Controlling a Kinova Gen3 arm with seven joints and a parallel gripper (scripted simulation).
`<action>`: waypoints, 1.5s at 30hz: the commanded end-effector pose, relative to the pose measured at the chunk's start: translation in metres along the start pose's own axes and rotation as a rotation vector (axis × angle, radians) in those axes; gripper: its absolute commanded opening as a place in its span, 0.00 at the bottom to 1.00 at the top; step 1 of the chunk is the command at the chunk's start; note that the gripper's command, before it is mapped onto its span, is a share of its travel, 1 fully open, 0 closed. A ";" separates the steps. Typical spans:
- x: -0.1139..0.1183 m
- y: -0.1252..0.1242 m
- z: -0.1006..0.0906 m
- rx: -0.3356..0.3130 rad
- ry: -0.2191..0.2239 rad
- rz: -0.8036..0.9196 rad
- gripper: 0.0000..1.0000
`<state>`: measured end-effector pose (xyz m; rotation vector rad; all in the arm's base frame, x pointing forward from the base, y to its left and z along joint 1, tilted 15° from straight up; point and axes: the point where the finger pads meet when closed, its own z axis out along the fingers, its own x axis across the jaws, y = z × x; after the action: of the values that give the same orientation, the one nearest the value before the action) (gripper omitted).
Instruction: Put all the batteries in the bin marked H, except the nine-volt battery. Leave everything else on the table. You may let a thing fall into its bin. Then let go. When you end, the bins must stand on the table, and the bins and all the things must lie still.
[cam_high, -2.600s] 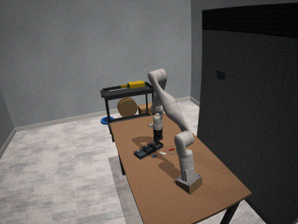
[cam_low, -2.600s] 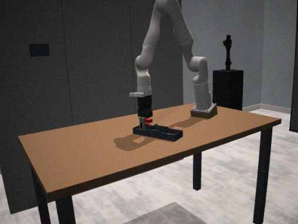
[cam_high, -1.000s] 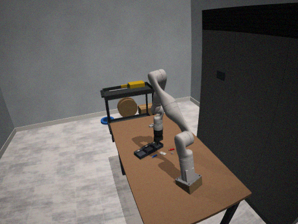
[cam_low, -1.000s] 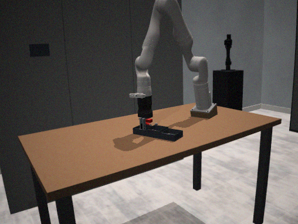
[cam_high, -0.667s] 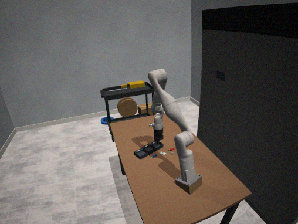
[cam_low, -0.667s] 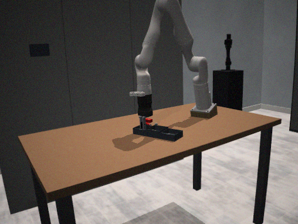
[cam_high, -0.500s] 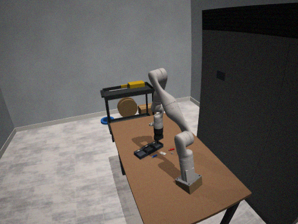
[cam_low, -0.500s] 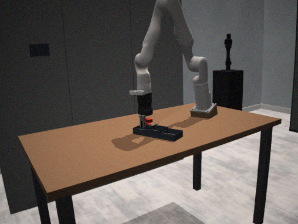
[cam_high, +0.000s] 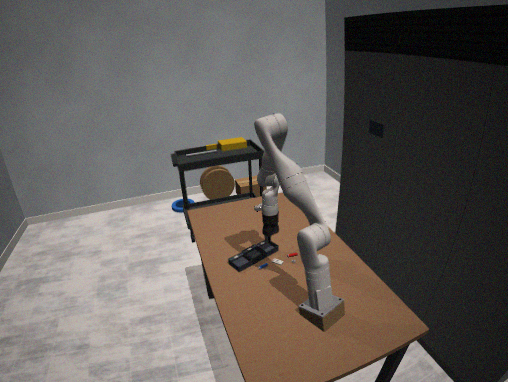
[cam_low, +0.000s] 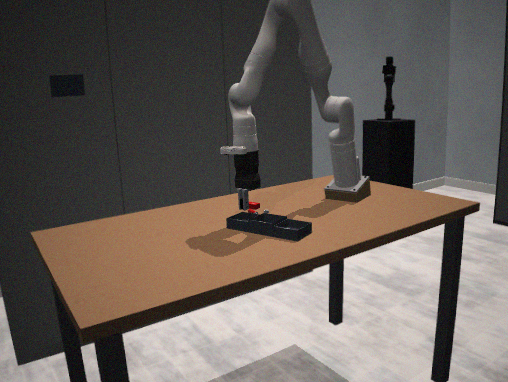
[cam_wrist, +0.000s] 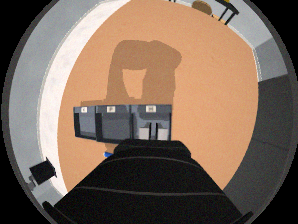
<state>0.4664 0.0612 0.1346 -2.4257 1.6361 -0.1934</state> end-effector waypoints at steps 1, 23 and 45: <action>-0.001 -0.006 -0.015 0.019 0.001 -0.005 0.31; -0.076 -0.003 -0.015 0.019 0.001 -0.005 0.31; -0.086 -0.003 0.011 0.019 0.001 -0.005 0.31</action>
<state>0.4399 0.1446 0.1323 -2.4102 1.6134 -0.2161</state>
